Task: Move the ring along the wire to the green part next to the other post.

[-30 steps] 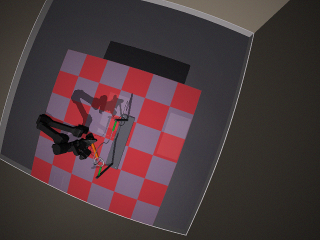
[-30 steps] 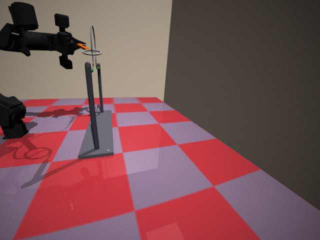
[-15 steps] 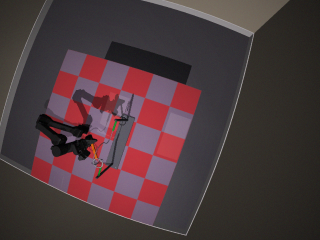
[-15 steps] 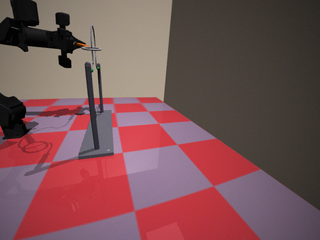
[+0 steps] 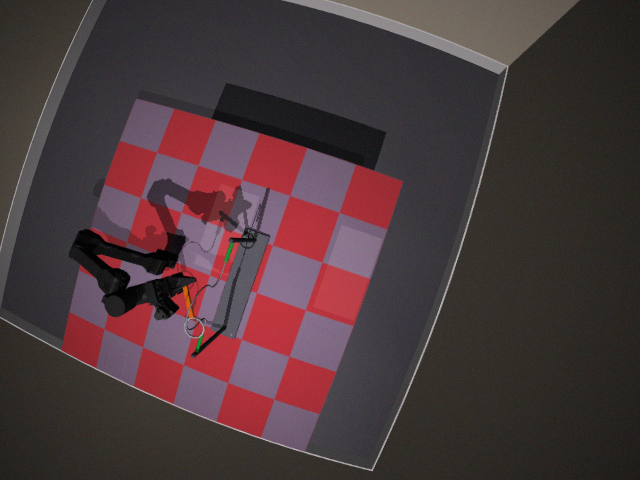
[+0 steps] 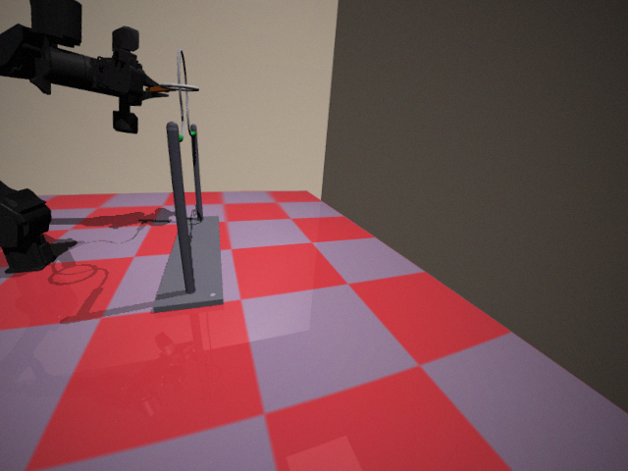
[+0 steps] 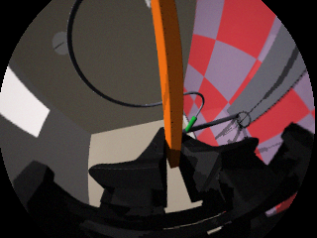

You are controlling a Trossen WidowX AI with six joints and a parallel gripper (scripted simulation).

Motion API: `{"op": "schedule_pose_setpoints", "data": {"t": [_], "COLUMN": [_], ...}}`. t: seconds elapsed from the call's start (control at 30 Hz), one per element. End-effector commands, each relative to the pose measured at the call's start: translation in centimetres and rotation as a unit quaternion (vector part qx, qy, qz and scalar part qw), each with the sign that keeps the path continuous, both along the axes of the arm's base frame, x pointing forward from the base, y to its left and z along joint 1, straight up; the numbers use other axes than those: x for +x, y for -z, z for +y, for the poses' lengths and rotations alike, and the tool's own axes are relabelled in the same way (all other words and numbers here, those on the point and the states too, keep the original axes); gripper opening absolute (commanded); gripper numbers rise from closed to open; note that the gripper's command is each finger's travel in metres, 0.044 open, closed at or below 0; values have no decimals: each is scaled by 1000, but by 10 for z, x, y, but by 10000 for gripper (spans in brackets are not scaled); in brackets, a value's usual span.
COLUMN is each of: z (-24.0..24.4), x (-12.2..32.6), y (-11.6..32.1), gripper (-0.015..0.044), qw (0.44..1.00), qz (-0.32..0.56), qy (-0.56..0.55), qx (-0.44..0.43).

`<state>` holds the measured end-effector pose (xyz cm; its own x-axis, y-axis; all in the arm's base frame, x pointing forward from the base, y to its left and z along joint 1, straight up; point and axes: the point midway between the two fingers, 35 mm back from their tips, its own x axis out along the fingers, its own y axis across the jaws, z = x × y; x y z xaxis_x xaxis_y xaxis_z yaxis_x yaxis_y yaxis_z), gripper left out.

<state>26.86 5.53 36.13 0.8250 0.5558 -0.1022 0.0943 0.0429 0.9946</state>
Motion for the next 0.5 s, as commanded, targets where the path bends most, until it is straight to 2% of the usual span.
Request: {"op": "schedule_pose_setpoints", "data": {"t": [0.0,0.47], "z": [0,-1], "x": [0,0], "y": [-1,8], "gripper": [-150,-150], "qw": [1000,994], "qz": [-3,-1], "qy": [1,2], "qx": [-24,-113]}}
